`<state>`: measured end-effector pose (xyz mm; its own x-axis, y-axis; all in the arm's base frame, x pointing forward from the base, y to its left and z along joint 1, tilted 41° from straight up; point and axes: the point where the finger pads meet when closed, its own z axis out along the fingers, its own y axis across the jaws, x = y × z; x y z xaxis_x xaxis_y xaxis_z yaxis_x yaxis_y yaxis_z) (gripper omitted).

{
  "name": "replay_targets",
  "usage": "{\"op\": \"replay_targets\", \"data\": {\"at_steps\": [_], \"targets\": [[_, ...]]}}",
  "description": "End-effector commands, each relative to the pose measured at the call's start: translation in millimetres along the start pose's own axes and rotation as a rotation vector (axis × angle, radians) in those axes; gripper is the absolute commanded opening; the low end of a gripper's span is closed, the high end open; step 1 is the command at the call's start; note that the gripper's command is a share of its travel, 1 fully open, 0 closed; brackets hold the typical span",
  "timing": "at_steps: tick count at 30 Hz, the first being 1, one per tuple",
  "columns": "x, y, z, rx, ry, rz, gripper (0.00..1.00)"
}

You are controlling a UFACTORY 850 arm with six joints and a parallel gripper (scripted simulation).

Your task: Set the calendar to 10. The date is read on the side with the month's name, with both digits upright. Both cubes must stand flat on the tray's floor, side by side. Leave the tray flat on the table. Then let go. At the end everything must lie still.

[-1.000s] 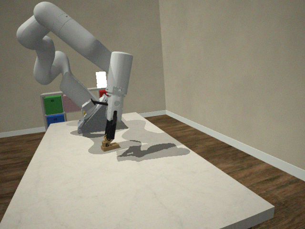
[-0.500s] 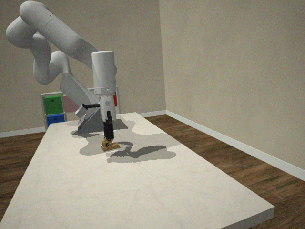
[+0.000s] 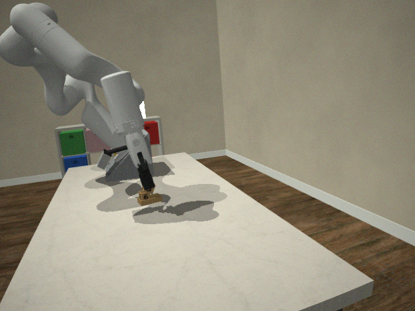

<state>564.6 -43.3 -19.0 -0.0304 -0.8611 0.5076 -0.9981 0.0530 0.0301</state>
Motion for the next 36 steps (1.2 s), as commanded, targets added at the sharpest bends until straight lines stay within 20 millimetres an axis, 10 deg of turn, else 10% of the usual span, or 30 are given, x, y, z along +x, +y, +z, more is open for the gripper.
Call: {"op": "replay_targets", "data": {"at_steps": [1,36], "targets": [[1.0,-0.5,-0.6,-0.004,-0.094,-0.002,0.27],[8.1,-2.6,-1.2,0.008,-0.431,0.0,0.27]]}}
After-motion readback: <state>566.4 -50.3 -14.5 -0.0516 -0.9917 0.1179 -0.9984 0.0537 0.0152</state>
